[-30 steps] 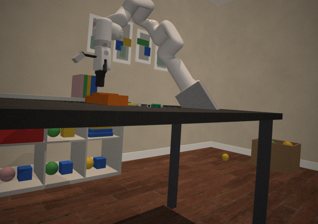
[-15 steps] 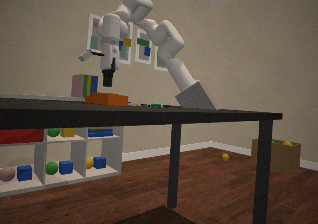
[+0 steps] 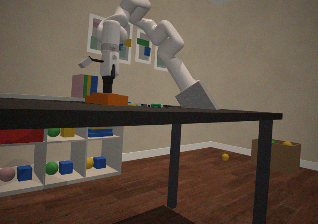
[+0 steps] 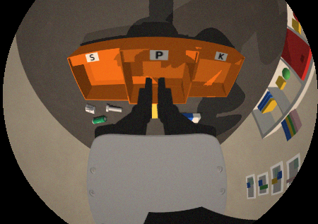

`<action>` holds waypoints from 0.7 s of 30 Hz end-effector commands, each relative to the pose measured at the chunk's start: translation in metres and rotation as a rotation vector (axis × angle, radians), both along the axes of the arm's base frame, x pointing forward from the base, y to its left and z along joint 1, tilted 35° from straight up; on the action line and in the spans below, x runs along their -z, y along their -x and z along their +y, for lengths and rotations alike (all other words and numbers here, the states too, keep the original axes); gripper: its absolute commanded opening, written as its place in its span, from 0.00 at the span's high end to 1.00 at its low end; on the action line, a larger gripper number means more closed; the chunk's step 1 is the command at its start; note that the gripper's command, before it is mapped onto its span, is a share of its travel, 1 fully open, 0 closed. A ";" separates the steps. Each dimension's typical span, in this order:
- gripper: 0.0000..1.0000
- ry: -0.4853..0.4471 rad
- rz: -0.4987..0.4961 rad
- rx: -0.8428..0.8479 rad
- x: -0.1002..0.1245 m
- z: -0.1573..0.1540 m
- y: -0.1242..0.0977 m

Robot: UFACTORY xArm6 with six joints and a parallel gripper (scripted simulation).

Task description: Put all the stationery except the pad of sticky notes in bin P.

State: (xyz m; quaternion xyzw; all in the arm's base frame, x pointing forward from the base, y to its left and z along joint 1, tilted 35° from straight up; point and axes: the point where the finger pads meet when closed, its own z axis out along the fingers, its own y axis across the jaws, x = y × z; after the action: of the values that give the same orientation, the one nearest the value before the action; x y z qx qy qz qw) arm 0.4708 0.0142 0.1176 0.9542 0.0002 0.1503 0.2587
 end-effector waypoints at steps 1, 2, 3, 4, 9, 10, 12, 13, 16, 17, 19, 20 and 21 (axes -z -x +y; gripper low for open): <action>0.93 -0.001 -0.005 -0.002 0.004 -0.002 -0.004; 0.93 -0.001 -0.005 -0.002 0.006 -0.004 -0.004; 0.93 -0.001 -0.005 -0.002 0.008 -0.005 -0.005; 0.93 -0.001 -0.005 -0.002 0.011 -0.006 -0.006; 0.93 -0.001 -0.005 -0.002 0.022 -0.013 -0.010; 0.93 -0.001 -0.005 -0.002 0.024 -0.014 -0.011; 0.93 -0.001 -0.005 -0.002 0.024 -0.015 -0.011; 0.93 -0.001 -0.005 -0.002 0.024 -0.015 -0.011; 0.93 -0.001 -0.005 -0.002 0.024 -0.015 -0.011; 0.93 -0.001 -0.005 -0.002 0.024 -0.015 -0.011; 0.93 -0.001 -0.005 -0.002 0.024 -0.015 -0.011; 0.93 -0.001 -0.005 -0.002 0.024 -0.015 -0.011; 0.93 -0.001 -0.005 -0.002 0.024 -0.015 -0.011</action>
State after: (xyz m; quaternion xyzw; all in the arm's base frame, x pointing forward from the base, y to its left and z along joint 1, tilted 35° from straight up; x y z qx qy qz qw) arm 0.4807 -0.0010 0.0923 0.9540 0.0002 0.1514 0.2586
